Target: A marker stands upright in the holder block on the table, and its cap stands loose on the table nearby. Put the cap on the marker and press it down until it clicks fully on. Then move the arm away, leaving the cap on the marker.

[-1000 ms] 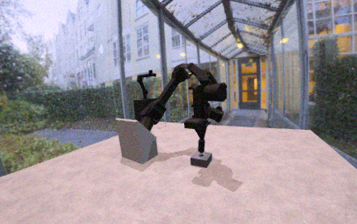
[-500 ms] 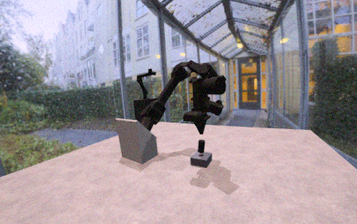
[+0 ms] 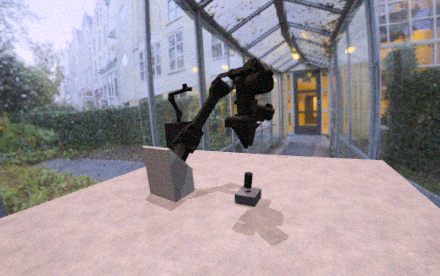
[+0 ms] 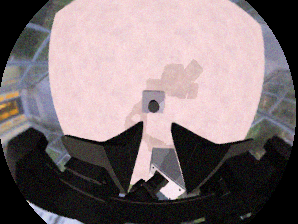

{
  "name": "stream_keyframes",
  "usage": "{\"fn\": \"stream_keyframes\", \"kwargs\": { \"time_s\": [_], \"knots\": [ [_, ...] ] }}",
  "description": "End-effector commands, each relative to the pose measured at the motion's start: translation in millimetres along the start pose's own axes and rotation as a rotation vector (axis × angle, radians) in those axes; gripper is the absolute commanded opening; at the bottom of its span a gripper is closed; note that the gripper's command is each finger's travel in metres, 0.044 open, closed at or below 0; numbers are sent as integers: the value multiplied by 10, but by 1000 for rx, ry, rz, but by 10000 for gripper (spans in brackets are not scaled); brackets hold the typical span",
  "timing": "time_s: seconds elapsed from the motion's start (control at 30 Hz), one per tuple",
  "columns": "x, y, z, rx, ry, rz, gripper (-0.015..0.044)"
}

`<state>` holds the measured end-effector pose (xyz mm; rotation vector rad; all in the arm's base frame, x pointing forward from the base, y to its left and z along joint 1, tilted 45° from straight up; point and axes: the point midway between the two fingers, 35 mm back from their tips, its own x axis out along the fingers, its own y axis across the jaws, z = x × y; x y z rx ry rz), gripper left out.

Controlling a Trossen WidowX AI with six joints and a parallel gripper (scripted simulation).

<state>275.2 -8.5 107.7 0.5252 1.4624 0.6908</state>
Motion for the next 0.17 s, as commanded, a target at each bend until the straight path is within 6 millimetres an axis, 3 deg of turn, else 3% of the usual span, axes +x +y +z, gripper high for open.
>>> {"fn": "stream_keyframes", "kwargs": {
  "time_s": [0.0,0.13],
  "knots": [
    [-12,-5,6,-7,1,-5,263],
    [-12,-5,6,-7,1,-5,368]
  ]
}}
